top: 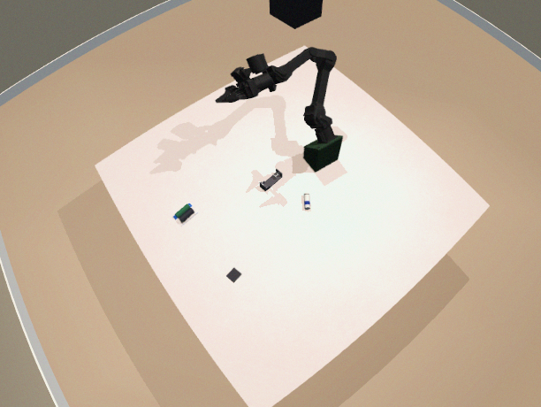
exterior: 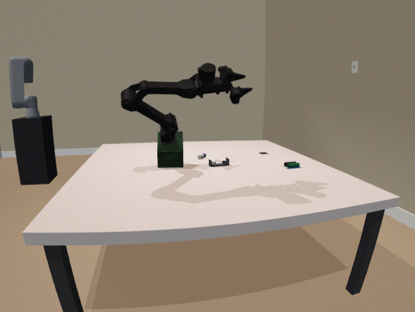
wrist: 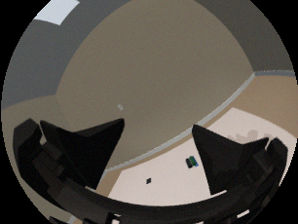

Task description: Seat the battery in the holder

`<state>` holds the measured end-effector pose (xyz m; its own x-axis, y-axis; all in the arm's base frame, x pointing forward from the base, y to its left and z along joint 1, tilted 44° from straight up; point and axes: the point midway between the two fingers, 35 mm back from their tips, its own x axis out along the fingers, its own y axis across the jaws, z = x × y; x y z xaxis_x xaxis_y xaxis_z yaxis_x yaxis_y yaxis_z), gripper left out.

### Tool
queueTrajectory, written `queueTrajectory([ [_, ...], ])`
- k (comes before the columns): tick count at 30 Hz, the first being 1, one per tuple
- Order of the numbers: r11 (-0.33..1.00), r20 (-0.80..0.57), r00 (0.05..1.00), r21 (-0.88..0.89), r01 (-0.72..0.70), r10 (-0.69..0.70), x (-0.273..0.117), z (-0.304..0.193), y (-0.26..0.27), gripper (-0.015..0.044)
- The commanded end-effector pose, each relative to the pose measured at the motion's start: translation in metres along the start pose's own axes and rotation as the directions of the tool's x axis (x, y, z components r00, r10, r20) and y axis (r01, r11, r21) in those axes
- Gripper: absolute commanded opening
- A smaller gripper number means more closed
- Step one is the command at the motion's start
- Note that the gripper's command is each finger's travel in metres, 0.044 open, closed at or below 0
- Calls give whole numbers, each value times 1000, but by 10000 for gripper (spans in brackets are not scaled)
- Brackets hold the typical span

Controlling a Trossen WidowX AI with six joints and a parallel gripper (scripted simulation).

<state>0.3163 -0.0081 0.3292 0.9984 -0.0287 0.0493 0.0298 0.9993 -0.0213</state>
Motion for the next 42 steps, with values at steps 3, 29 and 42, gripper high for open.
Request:
queueTrajectory([
  [3,989,-104,995,144,12,3,14,-27,6,321],
  [29,182,-896,419,393,901,-143,5,-311,69,239],
  [42,-284,-920,69,189,940,-386,-65,-399,69,239],
])
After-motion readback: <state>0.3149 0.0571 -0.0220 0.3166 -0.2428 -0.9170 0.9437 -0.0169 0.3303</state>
